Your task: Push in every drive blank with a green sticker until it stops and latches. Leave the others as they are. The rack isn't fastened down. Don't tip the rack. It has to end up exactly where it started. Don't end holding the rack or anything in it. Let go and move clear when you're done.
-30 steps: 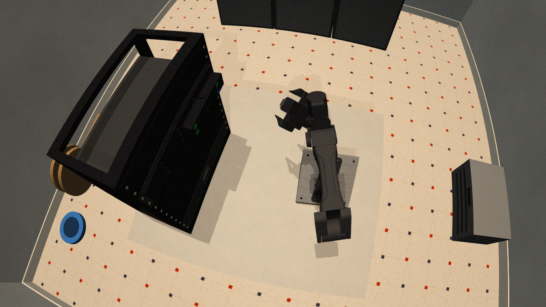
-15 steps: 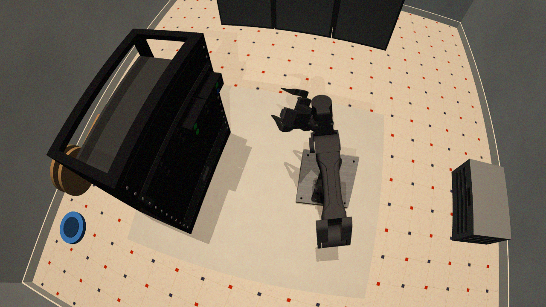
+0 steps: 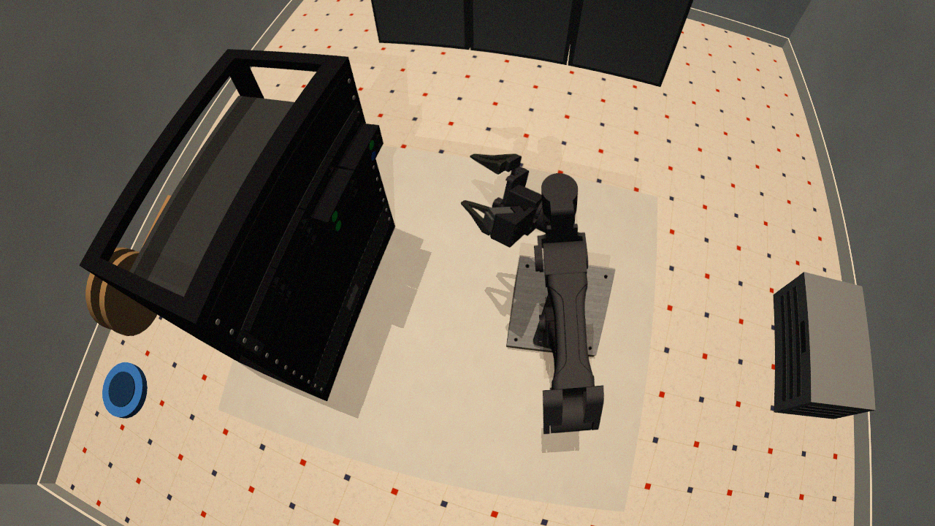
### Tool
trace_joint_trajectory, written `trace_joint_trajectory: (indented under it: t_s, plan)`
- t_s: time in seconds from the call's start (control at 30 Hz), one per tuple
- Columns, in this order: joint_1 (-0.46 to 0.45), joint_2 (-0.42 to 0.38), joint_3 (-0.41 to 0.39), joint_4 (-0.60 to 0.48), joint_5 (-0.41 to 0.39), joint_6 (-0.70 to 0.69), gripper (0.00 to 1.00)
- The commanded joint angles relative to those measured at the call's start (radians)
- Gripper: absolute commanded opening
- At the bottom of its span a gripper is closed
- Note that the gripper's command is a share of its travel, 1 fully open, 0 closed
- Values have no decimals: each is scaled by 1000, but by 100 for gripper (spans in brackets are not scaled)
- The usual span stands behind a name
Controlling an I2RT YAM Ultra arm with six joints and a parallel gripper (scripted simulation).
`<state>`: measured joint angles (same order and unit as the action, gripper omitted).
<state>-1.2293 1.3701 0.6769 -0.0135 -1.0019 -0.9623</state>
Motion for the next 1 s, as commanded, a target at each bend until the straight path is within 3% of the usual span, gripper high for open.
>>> trace_joint_trajectory:
  t_s: [0.0,0.57,0.97]
  plan:
    - [-21,-39,-19,69,-77,-62,100]
    - [-52,-114,-56,223,-240,-192,100]
    - [-62,-135,-69,275,-288,-223,100]
